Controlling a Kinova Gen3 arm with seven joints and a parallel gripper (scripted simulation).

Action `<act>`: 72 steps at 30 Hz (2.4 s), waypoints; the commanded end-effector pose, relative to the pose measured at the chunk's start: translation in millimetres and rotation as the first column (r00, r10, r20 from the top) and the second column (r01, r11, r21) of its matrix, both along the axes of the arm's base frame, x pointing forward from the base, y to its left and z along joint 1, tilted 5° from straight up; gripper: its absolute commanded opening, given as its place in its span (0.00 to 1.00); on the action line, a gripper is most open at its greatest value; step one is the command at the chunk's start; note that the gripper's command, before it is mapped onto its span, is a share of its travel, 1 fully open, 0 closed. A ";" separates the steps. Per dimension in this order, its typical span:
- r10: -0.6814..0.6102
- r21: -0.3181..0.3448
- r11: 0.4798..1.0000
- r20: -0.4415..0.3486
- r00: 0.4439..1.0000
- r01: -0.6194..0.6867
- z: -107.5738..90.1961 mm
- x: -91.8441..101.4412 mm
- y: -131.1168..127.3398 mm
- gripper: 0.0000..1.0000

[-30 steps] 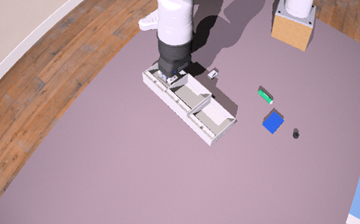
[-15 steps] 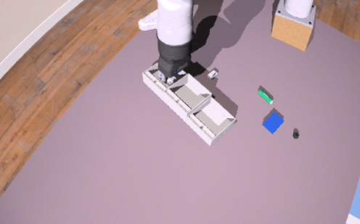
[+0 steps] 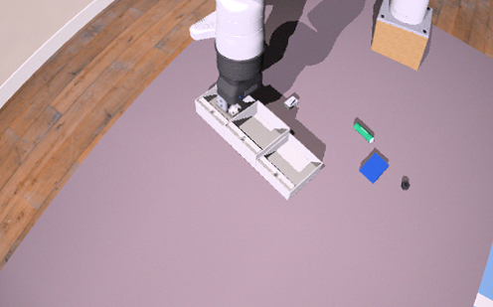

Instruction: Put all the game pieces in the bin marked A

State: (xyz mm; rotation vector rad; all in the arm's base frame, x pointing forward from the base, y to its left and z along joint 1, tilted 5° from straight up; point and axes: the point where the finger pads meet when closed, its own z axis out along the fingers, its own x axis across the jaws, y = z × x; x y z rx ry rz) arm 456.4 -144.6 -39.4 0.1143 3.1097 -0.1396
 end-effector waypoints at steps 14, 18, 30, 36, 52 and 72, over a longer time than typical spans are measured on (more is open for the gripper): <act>0.001 -0.001 1.000 0.007 1.000 -0.001 20.8 2.0 1.7 0.65; 0.001 -0.001 1.000 0.007 1.000 -0.001 24.8 1.8 2.0 0.65; 0.001 -0.001 1.000 0.007 1.000 -0.001 41.1 1.4 3.5 0.65; 0.001 -0.001 1.000 0.007 1.000 -0.001 45.1 1.6 3.7 1.00; 0.001 -0.001 1.000 0.007 1.000 -0.001 104.8 -0.2 9.2 1.00; 0.001 -0.001 1.000 0.007 1.000 -0.001 172.5 -2.2 15.4 1.00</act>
